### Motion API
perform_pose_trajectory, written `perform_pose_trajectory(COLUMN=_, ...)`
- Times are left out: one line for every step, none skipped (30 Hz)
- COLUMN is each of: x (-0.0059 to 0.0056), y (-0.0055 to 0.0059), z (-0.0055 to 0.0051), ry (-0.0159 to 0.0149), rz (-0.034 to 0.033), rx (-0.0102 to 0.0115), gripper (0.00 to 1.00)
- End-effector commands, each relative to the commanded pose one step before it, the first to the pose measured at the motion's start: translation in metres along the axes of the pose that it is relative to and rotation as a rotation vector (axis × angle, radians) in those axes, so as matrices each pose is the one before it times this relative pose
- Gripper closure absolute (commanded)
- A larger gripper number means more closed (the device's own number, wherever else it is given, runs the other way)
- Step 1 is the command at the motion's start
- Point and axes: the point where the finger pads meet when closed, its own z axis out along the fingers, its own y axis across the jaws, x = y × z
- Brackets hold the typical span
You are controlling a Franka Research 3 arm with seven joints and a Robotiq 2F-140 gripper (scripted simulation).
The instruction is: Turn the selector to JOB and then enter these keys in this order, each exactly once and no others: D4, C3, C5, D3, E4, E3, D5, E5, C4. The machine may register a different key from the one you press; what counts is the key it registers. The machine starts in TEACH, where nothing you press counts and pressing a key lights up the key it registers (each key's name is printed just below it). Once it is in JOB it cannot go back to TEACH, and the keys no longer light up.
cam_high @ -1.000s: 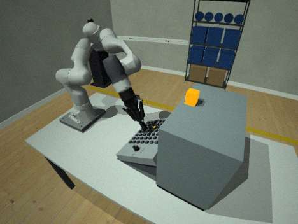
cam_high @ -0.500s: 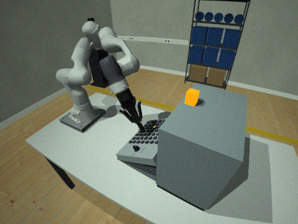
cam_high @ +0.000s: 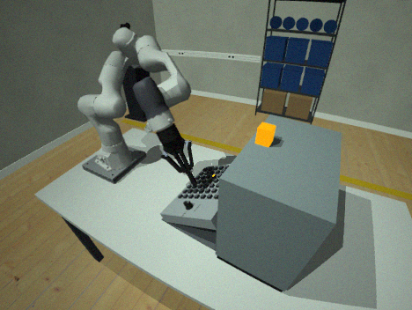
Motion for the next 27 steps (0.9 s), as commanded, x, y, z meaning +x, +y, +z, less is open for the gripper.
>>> perform_pose_trajectory(x=-0.00451, y=-0.0049, z=-0.00056, ry=0.00098, rz=-0.16689, rx=-0.01514, gripper=0.9)
perform_pose_trajectory(x=-0.00092, y=-0.001, z=-0.00017, ry=-0.00001, rz=-0.01339, rx=-0.00001, gripper=0.9)
perform_pose_trajectory(x=-0.0009, y=-0.00102, z=-0.00016, ry=-0.00001, rz=-0.01336, rx=-0.00001, gripper=0.9)
perform_pose_trajectory(x=-0.00088, y=-0.00103, z=-0.00016, ry=0.0, rz=-0.01335, rx=0.0, gripper=0.9)
perform_pose_trajectory(x=0.0, y=0.0, z=0.0, ry=0.0, rz=0.0, rx=0.0, gripper=0.9)
perform_pose_trajectory(x=0.0, y=0.0, z=0.0, ry=0.0, rz=0.0, rx=0.0, gripper=0.9)
perform_pose_trajectory(x=-0.00238, y=-0.00293, z=-0.00044, ry=0.00001, rz=-0.03699, rx=0.00001, gripper=0.9)
perform_pose_trajectory(x=-0.00086, y=-0.00116, z=-0.00017, ry=0.00001, rz=-0.01415, rx=0.00001, gripper=0.9)
perform_pose_trajectory(x=-0.00082, y=-0.0011, z=-0.00016, ry=0.0, rz=-0.01347, rx=0.0, gripper=0.9)
perform_pose_trajectory(x=-0.00079, y=-0.00106, z=-0.00016, ry=-0.00001, rz=-0.01303, rx=-0.00001, gripper=0.9)
perform_pose_trajectory(x=-0.00077, y=-0.00107, z=-0.00016, ry=-0.00001, rz=-0.0129, rx=-0.00001, gripper=0.9)
perform_pose_trajectory(x=-0.00075, y=-0.00108, z=-0.00016, ry=0.0, rz=-0.01292, rx=0.0, gripper=0.9)
perform_pose_trajectory(x=-0.00074, y=-0.0011, z=-0.00016, ry=0.0, rz=-0.01301, rx=0.0, gripper=0.9)
perform_pose_trajectory(x=-0.00072, y=-0.00112, z=-0.00016, ry=0.0, rz=-0.01309, rx=0.0, gripper=0.9)
perform_pose_trajectory(x=-0.0007, y=-0.00114, z=-0.00016, ry=0.00001, rz=-0.01315, rx=0.00001, gripper=0.9)
perform_pose_trajectory(x=-0.00068, y=-0.00116, z=-0.00016, ry=0.00001, rz=-0.01318, rx=0.00001, gripper=0.9)
perform_pose_trajectory(x=-0.00067, y=-0.00117, z=-0.00016, ry=0.00001, rz=-0.0132, rx=0.00001, gripper=0.9)
perform_pose_trajectory(x=-0.00069, y=-0.00115, z=-0.00016, ry=-0.00001, rz=-0.01318, rx=-0.00001, gripper=0.9)
perform_pose_trajectory(x=-0.00067, y=-0.00117, z=-0.00016, ry=-0.00001, rz=-0.01321, rx=-0.00001, gripper=0.9)
perform_pose_trajectory(x=-0.00065, y=-0.00118, z=-0.00016, ry=0.0, rz=-0.01319, rx=0.0, gripper=0.9)
perform_pose_trajectory(x=-0.00063, y=-0.00119, z=-0.00016, ry=0.0, rz=-0.01322, rx=0.0, gripper=0.9)
perform_pose_trajectory(x=0.0, y=0.0, z=0.0, ry=0.0, rz=0.0, rx=0.0, gripper=0.9)
perform_pose_trajectory(x=0.0, y=0.0, z=0.0, ry=0.0, rz=0.0, rx=0.0, gripper=0.9)
perform_pose_trajectory(x=-0.00166, y=-0.00335, z=-0.00044, ry=0.00001, rz=-0.03663, rx=0.00001, gripper=0.9)
perform_pose_trajectory(x=-0.00059, y=-0.00132, z=-0.00017, ry=0.00001, rz=-0.01417, rx=0.00001, gripper=0.9)
perform_pose_trajectory(x=-0.00058, y=-0.00126, z=-0.00017, ry=-0.00001, rz=-0.01367, rx=-0.00001, gripper=0.9)
perform_pose_trajectory(x=-0.00054, y=-0.00123, z=-0.00016, ry=0.0, rz=-0.01318, rx=-0.00001, gripper=0.9)
